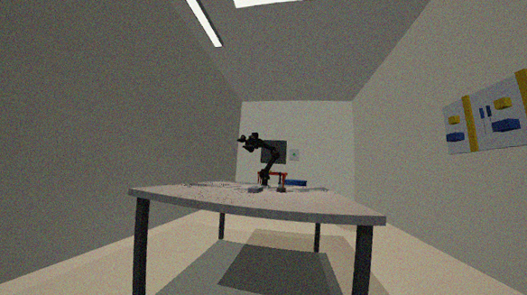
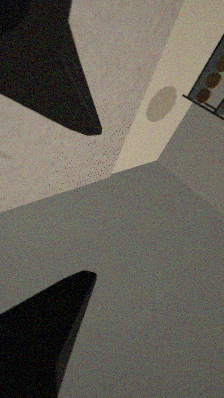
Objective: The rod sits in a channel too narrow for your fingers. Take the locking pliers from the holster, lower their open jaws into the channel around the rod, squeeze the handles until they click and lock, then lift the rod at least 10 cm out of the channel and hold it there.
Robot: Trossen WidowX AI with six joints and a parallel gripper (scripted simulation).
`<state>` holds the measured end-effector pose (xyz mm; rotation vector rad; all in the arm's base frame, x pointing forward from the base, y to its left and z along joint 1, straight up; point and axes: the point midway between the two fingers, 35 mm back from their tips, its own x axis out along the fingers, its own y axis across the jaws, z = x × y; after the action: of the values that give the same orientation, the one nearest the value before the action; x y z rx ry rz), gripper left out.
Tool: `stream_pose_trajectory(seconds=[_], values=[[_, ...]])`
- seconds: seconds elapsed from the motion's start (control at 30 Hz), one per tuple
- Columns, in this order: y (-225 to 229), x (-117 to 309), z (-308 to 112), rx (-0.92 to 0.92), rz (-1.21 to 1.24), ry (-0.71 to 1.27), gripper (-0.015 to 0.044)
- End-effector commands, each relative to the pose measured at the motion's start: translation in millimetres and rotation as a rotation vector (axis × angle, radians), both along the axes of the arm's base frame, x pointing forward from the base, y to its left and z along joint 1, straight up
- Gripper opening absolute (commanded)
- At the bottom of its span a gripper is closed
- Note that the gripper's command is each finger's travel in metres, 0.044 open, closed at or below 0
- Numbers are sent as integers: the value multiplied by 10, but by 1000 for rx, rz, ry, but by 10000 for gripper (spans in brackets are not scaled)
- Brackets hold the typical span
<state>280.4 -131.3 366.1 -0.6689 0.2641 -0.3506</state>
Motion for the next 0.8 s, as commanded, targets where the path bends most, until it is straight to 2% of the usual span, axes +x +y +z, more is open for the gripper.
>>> stream_pose_trajectory(seconds=[0.0, 0.2, 0.5, 0.63, 0.77], values=[[665, 282, -233, 327, 184, -199, 440], [1292, 354, -426, 650, 362, -309, 440], [1323, 357, -437, 666, 369, -308, 440], [1579, 428, -550, 785, 401, -216, 440], [2104, 467, -780, 992, 431, -15, 440]])
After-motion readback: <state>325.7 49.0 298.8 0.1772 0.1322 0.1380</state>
